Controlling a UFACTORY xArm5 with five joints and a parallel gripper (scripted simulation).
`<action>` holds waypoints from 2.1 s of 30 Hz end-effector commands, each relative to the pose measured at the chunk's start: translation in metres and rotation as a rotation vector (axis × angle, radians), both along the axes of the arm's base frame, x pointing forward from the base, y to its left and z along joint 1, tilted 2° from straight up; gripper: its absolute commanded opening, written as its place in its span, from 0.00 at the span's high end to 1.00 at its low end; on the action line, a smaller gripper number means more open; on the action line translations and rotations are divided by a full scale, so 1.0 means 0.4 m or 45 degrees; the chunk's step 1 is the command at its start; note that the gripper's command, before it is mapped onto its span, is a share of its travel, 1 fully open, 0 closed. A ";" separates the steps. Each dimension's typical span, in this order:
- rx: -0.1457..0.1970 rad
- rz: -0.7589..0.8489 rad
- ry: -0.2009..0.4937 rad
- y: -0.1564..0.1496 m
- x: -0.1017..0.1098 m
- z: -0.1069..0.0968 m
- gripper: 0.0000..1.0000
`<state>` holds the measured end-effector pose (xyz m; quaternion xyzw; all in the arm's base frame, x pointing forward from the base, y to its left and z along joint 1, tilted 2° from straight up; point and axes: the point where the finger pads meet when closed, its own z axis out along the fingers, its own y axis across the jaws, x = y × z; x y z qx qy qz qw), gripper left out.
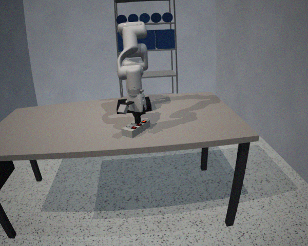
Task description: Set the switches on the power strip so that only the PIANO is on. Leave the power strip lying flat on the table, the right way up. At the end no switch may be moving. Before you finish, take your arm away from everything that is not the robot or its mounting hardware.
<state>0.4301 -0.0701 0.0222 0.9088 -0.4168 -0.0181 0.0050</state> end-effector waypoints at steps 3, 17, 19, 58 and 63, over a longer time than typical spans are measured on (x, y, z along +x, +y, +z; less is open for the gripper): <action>-0.001 0.000 -0.005 0.000 0.003 0.002 1.00; -0.001 0.000 -0.005 0.001 0.003 -0.008 1.00; -0.001 0.000 -0.005 0.001 0.003 -0.010 1.00; -0.001 0.000 -0.005 0.005 0.004 0.002 1.00; -0.001 0.000 -0.005 0.004 0.005 0.037 1.00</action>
